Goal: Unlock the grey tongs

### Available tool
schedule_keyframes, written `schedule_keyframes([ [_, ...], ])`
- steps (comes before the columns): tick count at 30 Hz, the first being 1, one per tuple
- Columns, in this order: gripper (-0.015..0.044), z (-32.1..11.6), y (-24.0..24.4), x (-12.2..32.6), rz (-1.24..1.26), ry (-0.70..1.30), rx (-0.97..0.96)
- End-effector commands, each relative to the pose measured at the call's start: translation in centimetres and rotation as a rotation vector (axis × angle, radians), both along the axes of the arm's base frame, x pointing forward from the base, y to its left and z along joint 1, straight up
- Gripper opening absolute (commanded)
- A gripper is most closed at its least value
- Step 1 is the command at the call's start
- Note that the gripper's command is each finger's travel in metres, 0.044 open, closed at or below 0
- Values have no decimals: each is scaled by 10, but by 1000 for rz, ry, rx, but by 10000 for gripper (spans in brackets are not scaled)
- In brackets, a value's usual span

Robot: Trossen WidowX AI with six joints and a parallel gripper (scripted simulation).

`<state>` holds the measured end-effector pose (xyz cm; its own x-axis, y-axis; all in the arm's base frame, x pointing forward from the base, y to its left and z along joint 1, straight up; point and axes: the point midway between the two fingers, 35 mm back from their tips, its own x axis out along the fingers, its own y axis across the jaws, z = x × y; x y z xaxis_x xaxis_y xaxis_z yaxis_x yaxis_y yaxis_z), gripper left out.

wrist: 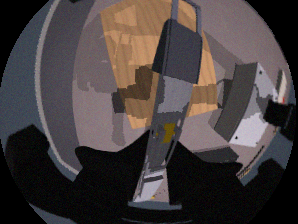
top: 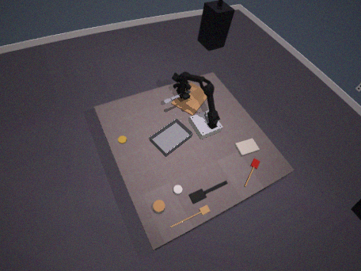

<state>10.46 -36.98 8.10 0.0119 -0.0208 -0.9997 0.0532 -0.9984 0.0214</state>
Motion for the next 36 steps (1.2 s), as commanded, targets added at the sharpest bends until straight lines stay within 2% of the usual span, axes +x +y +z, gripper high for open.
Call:
schedule_keyframes([
  [1,-150,2,-11,-30,80,3,-9],
  [20,-150,2,-23,-151,392,18,-9],
  [32,-150,2,-23,-155,403,19,-9],
  [36,-150,3,-23,-155,412,77,-7],
])
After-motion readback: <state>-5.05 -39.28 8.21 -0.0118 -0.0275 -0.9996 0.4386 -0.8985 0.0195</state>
